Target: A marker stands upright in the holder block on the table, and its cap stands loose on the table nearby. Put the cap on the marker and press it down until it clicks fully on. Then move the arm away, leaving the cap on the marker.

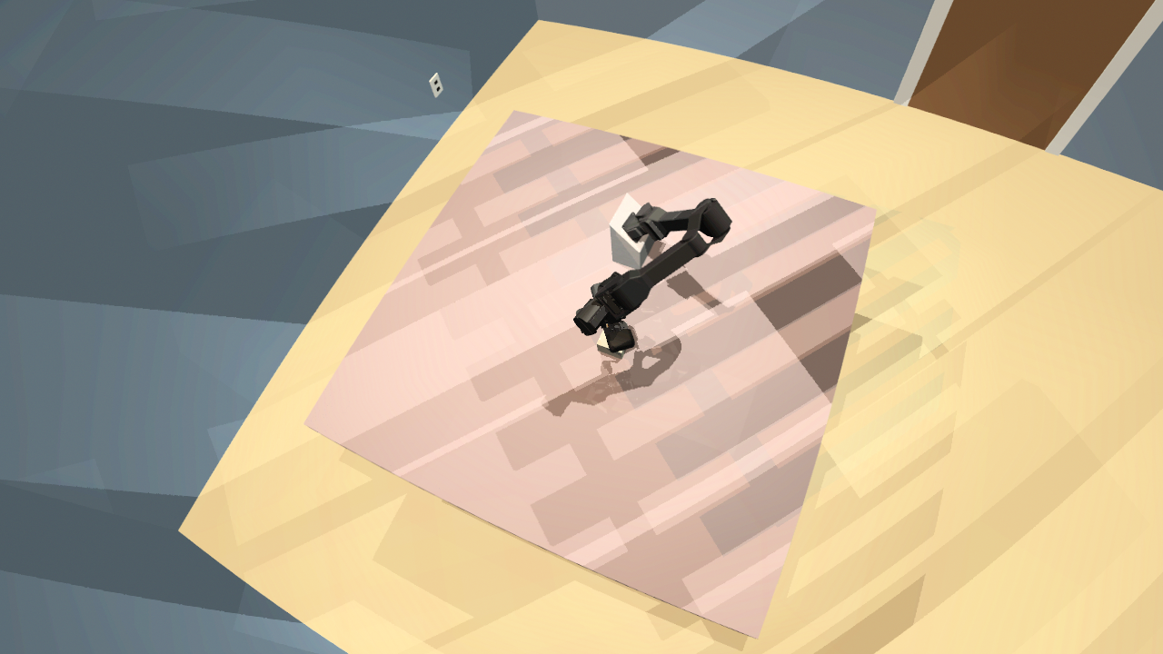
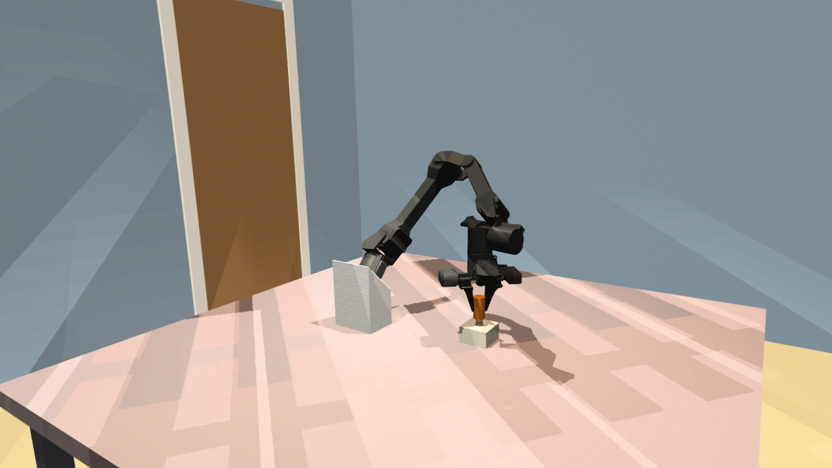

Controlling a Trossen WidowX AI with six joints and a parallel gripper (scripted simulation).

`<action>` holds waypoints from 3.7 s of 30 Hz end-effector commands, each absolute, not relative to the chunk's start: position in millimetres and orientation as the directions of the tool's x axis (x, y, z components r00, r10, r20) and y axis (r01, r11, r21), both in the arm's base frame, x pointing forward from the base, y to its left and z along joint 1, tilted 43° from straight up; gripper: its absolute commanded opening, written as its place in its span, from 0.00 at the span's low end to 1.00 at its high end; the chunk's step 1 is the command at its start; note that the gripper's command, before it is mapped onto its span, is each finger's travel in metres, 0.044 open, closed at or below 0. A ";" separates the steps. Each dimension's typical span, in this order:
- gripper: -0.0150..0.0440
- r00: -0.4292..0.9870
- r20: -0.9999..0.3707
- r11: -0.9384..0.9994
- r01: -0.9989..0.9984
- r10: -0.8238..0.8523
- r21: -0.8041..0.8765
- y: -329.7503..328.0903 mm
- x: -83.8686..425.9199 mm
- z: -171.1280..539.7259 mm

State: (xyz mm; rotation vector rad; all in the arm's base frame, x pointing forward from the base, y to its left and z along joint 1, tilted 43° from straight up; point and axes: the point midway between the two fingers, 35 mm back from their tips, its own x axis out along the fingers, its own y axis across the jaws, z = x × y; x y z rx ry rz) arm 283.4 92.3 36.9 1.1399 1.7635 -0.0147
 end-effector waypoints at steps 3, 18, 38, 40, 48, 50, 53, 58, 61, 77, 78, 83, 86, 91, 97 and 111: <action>0.65 -0.061 -0.731 0.557 0.692 0.680 0.460 92.3 283.5 37.0; 1.00 -0.061 -0.734 0.558 0.692 0.676 0.457 55.4 289.0 74.6; 0.51 -0.060 -0.730 0.723 -0.104 0.681 0.683 46.2 284.5 83.3; 0.42 -0.060 -0.730 0.721 -0.120 0.681 0.682 46.3 284.4 83.2; 0.25 -0.060 -0.730 0.721 -0.120 0.681 0.682 46.3 284.4 83.2; 0.25 -0.060 -0.730 0.721 -0.120 0.681 0.682 46.3 284.4 83.2; 0.25 -0.060 -0.730 0.721 -0.120 0.681 0.682 46.3 284.4 83.2; 0.25 -0.060 -0.730 0.721 -0.120 0.681 0.682 46.8 284.4 82.6; 0.25 -0.060 -0.730 0.721 -0.120 0.681 0.682 48.6 284.2 80.7; 0.25 -0.060 -0.729 0.721 -0.120 0.681 0.683 64.0 282.8 64.5; 0.25 -0.060 -0.729 0.720 -0.120 0.681 0.683 65.0 282.8 63.5; 0.25 -0.060 -0.729 0.720 -0.120 0.682 0.683 69.6 282.3 58.7; 0.25 -0.060 -0.729 0.720 -0.120 0.682 0.683 72.6 282.0 55.5; 0.25 -0.049 -0.730 0.721 -0.126 0.681 0.681 70.2 285.1 58.1; 0.25 -0.049 -0.731 0.721 -0.126 0.681 0.681 68.5 285.6 59.7; 0.25 -0.052 -0.732 0.723 -0.124 0.679 0.679 9.2 290.1 122.7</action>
